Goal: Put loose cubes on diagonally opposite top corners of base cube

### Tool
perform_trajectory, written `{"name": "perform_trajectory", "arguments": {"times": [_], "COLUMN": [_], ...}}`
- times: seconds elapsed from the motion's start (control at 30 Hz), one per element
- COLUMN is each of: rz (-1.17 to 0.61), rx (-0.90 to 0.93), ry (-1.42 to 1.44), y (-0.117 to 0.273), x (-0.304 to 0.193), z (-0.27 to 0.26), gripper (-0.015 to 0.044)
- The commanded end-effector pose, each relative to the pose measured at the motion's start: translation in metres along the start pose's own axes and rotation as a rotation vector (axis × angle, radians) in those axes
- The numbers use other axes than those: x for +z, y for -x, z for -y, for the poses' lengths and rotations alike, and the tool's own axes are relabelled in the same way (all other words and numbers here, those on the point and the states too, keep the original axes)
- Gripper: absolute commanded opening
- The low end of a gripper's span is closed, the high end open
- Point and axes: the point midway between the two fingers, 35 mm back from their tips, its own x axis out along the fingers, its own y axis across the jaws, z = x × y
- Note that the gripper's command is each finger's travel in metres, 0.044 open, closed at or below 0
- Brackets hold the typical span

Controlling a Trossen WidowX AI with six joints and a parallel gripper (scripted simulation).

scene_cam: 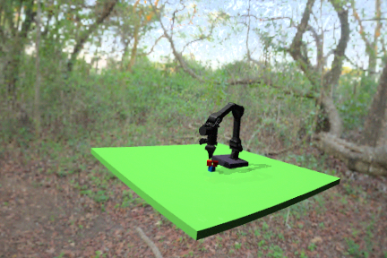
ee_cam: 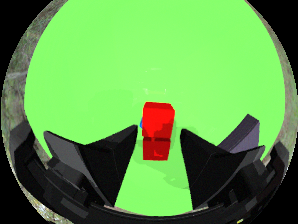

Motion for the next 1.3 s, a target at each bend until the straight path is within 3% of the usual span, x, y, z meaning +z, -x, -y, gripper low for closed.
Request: {"name": "perform_trajectory", "arguments": {"times": [0.0,1.27], "rz": [0.008,0.008], "rx": [0.012,0.012], "ry": [0.004,0.004], "y": [0.008,0.039], "x": [0.000,0.000], "z": [-0.001,-0.001], "gripper": [0.0205,0.0205]}}
